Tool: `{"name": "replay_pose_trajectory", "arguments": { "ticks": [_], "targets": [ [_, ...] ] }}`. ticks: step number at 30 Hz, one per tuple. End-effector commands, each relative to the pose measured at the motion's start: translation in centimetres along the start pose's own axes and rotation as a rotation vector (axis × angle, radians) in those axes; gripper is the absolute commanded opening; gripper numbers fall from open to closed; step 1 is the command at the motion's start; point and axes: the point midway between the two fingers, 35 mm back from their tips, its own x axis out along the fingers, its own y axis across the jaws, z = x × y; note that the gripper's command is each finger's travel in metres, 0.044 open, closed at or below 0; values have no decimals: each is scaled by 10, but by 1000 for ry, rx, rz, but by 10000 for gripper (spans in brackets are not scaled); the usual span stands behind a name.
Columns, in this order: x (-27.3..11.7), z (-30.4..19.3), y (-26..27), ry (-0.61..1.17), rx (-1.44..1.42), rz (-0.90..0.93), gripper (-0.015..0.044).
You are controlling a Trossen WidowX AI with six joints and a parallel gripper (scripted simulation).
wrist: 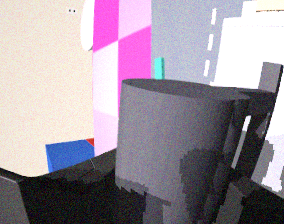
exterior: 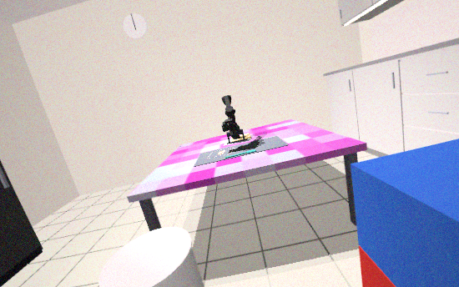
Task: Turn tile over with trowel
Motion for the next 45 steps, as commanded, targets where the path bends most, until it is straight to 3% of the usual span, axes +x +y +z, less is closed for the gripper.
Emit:
{"name": "replay_pose_trajectory", "arguments": {
  "ticks": [1, 12, 36, 45],
  "targets": [
    [1, 11, 0, -1, 1, 15, 0],
    [15, 30, -16, -2, 0, 15, 0],
    [-23, -62, 29, 2, 6, 14, 0],
    [-24, -65, 30, 2, 6, 15, 0]
  ]
}}
